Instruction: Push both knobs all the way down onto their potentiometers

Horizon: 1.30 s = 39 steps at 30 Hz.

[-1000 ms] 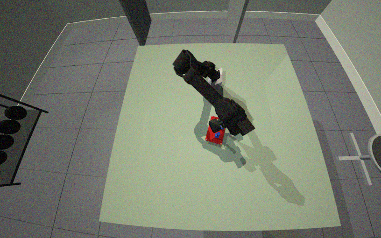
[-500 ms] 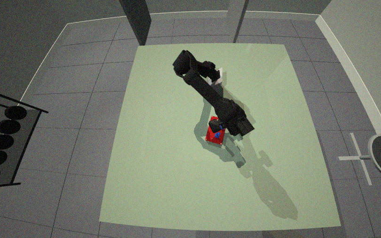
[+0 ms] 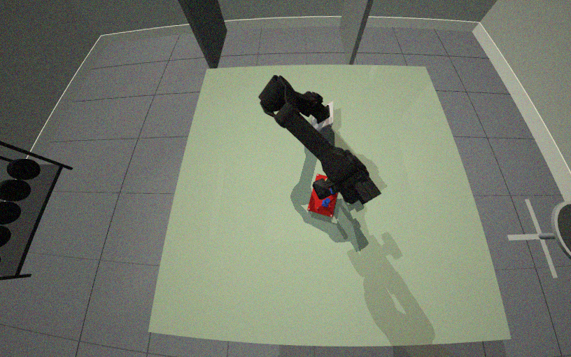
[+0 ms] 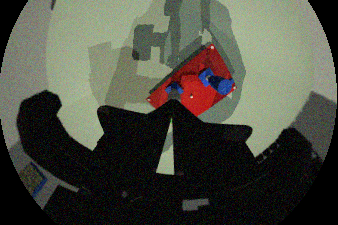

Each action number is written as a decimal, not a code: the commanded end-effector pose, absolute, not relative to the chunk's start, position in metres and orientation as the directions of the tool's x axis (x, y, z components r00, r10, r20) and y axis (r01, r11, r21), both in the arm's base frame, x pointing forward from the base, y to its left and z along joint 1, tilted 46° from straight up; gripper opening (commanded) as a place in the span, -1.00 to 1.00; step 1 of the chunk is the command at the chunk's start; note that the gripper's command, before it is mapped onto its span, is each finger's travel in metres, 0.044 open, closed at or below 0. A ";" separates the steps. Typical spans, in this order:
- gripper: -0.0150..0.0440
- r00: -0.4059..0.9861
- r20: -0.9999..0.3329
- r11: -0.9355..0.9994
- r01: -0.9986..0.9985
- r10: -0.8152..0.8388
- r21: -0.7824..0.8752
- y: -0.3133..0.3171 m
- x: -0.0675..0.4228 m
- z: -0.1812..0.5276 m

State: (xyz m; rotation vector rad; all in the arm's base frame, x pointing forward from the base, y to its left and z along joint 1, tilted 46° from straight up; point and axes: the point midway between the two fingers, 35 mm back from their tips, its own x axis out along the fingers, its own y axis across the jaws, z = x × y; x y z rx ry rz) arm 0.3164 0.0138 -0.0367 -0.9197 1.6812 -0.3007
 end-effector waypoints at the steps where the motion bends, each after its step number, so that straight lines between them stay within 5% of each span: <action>1: -0.49 -0.054 -0.705 0.657 -0.418 -0.707 -0.627 0.013 0.316 -0.036; 39: -0.49 -0.054 -0.705 0.657 -0.418 -0.707 -0.628 0.009 0.316 -0.040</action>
